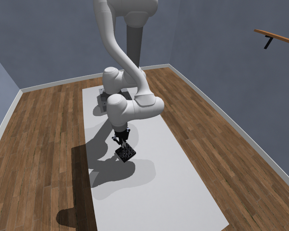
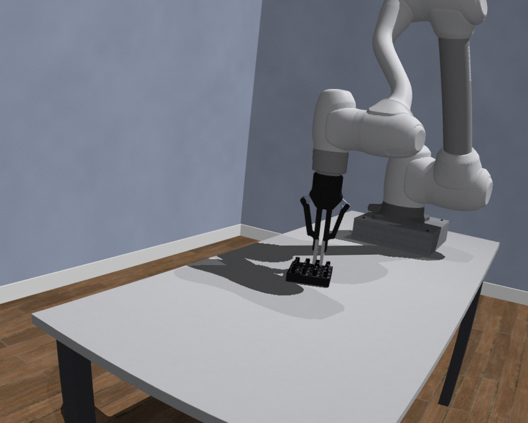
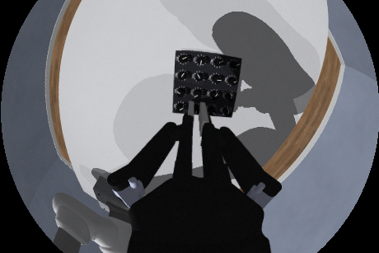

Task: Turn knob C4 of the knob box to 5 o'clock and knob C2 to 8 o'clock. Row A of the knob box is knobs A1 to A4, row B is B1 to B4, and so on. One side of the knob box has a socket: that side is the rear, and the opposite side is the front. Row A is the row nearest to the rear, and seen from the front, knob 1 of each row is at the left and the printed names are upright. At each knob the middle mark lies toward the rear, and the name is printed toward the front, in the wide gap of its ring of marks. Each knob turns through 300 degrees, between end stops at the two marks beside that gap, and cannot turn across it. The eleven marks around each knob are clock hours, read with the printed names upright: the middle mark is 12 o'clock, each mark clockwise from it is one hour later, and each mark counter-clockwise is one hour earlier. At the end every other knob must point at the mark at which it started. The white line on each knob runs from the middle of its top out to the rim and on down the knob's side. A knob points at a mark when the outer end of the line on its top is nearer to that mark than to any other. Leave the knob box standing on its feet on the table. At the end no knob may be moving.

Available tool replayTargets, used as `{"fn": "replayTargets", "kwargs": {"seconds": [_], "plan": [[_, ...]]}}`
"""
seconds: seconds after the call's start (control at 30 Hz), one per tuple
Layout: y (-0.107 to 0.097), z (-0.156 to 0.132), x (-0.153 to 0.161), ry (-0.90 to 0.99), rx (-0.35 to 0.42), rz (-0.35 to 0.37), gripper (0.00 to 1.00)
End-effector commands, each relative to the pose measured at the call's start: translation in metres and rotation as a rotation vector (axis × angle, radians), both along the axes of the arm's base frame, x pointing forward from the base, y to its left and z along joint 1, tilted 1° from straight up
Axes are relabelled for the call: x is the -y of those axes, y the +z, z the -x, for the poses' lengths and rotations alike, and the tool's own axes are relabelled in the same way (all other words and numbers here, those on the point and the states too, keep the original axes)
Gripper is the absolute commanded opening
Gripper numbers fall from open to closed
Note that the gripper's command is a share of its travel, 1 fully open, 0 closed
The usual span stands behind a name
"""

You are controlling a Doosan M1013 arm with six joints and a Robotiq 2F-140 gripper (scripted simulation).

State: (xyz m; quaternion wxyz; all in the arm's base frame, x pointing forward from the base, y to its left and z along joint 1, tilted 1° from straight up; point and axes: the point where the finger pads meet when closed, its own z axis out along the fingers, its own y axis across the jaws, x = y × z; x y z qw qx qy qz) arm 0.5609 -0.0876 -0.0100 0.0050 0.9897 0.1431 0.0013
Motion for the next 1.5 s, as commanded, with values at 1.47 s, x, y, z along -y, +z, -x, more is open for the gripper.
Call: {"fn": "replayTargets", "kwargs": {"seconds": [1.47], "plan": [[0.0001,0.0000,0.0000,-0.027,0.000,0.000,0.12]]}}
